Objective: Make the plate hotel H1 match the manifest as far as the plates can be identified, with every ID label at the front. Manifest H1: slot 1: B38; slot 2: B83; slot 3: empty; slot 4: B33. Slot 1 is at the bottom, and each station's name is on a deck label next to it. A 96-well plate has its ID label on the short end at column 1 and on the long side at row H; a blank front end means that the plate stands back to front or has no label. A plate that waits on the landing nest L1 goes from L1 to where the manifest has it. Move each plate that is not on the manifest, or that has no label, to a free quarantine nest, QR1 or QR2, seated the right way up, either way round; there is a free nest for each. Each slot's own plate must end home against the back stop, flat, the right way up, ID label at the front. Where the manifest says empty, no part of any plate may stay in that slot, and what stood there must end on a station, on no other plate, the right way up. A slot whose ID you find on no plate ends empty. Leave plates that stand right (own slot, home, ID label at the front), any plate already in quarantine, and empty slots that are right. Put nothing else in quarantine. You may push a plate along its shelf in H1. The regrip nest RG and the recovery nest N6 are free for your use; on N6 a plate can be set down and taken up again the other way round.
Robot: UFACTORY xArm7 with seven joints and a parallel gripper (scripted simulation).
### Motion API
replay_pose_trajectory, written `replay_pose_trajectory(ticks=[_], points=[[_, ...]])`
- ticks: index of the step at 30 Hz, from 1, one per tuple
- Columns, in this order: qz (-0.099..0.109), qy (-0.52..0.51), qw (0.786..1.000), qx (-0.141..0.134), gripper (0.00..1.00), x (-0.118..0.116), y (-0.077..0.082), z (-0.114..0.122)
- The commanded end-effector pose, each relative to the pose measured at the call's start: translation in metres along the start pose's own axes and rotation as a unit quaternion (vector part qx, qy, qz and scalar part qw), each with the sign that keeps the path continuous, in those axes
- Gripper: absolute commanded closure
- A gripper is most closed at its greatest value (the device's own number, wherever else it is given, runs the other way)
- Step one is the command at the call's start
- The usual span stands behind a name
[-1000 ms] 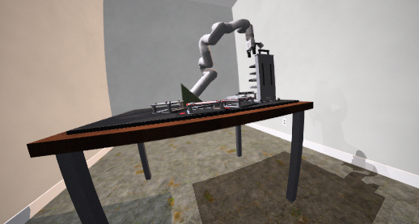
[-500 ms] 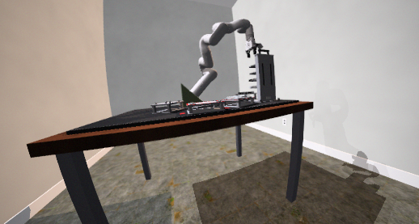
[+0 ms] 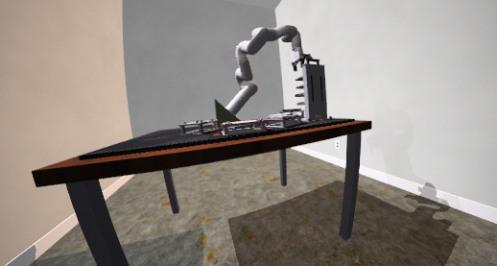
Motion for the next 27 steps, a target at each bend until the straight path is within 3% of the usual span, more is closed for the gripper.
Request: replay_pose_trajectory(ticks=[1,27], points=[[0.0,0.0,1.0,0.002,0.0,0.0,-0.005,0.0],[0.0,0.0,1.0,0.002,0.0,0.0,-0.041,0.0]])
Point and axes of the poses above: the point where the finger pads meet when closed, its own y axis back along the fingers, its own x axis across the jaws, z = x × y, the point moved 4 cm from there along y, back along the fingers, and after that the axes turned 7 degrees about -y, right-handed, at the moved point
